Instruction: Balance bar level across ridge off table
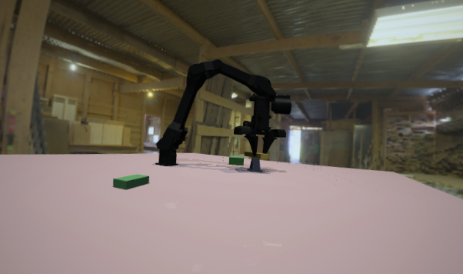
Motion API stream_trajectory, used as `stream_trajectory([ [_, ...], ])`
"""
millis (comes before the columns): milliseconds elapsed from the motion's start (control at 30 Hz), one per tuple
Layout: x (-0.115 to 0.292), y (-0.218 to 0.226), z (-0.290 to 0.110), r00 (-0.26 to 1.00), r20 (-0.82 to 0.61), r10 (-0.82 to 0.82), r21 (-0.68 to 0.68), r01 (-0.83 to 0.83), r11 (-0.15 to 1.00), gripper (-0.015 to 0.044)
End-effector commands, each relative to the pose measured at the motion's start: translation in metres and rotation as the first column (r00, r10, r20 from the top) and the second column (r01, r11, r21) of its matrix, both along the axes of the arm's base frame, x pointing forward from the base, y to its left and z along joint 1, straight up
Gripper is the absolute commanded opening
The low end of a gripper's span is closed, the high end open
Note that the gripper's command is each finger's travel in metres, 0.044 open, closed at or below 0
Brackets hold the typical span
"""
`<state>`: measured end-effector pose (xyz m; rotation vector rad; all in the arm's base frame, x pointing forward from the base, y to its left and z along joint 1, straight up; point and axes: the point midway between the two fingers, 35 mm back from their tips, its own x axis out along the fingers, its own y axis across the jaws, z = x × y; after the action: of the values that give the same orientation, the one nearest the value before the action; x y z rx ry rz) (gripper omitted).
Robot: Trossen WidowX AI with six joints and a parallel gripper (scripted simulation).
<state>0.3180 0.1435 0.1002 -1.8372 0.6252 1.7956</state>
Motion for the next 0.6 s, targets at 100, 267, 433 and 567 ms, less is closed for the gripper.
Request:
stream_trajectory([
  [100, 0.0000, 0.0000, -0.0001, 1.000, 0.000, 0.000, 0.000, 0.000, 1.000, 0.0173],
  [267, 0.0000, 0.0000, -0.0001, 1.000, 0.000, 0.000, 0.000, 0.000, 1.000, 0.0185],
  [433, 0.0000, 0.0000, -0.0001, 1.000, 0.000, 0.000, 0.000, 0.000, 1.000, 0.0185],
  [567, 0.0000, 0.0000, -0.0001, 1.000, 0.000, 0.000, 0.000, 0.000, 1.000, 0.0185],
])
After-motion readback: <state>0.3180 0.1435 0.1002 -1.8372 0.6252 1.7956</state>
